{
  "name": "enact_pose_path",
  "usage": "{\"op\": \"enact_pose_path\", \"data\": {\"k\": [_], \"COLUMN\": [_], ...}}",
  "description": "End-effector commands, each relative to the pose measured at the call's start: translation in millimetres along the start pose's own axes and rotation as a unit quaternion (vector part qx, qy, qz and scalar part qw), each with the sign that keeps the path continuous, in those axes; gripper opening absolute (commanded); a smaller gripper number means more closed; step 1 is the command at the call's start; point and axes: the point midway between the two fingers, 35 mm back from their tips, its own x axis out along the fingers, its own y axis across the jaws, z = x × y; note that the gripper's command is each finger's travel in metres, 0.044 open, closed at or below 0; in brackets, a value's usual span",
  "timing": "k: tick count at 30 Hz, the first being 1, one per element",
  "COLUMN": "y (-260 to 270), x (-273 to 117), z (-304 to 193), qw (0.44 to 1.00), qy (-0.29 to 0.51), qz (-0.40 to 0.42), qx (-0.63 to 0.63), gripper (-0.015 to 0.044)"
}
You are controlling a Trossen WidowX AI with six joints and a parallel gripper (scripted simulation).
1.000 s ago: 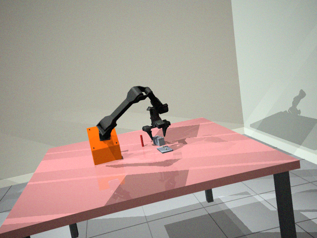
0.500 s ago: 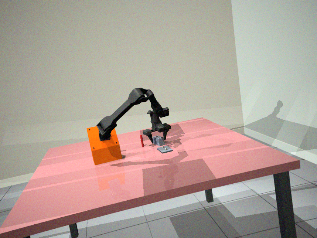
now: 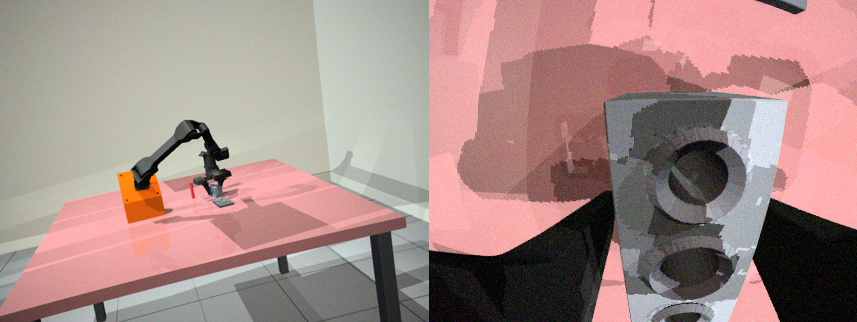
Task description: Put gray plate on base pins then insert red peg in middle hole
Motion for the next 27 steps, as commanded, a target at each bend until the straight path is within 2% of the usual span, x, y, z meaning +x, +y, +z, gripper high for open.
{"op": "enact_pose_path", "data": {"k": [1, 16, 17, 27], "y": [0, 0, 0, 9], "x": [0, 0, 0, -17], "z": [0, 0, 0, -3], "qw": [1.000, 1.000, 1.000, 1.000], "qy": [-0.002, -0.002, -0.002, 0.005], "qz": [0.001, 0.001, 0.001, 0.018], "qx": [-0.001, -0.001, -0.001, -0.023], "gripper": [0.0125, 0.0025, 0.0000, 0.0000]}}
